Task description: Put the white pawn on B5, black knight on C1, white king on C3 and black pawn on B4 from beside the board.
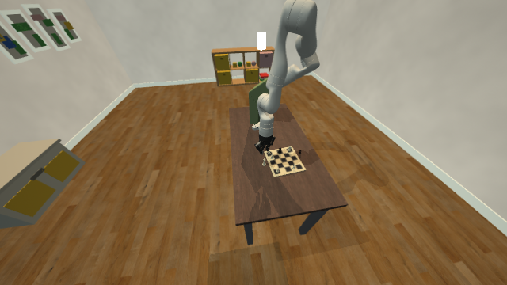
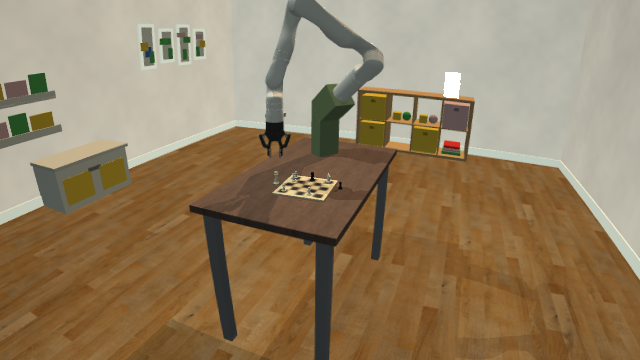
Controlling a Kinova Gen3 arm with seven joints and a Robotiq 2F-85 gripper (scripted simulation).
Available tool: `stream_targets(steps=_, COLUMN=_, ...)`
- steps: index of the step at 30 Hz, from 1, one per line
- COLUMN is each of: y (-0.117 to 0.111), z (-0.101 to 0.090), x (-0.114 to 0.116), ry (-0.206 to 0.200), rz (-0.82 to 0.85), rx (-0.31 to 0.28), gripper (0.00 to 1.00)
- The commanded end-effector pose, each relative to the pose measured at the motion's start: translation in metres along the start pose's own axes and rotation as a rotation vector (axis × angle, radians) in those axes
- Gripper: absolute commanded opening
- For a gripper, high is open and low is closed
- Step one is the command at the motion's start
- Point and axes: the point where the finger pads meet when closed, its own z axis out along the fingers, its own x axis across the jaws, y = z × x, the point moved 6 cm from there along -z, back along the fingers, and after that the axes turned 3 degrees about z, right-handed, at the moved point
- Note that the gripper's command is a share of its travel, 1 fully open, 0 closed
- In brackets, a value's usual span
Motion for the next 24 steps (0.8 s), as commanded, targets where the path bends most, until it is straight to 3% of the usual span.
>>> stream_targets(steps=1, y=0.002, z=0.005, x=-0.001, ry=0.0, rz=0.014, rx=-0.006, gripper=0.41)
stream_targets(steps=24, y=0.004, z=0.037, x=-0.002, ry=0.0, rz=0.014, rx=-0.006, gripper=0.41)
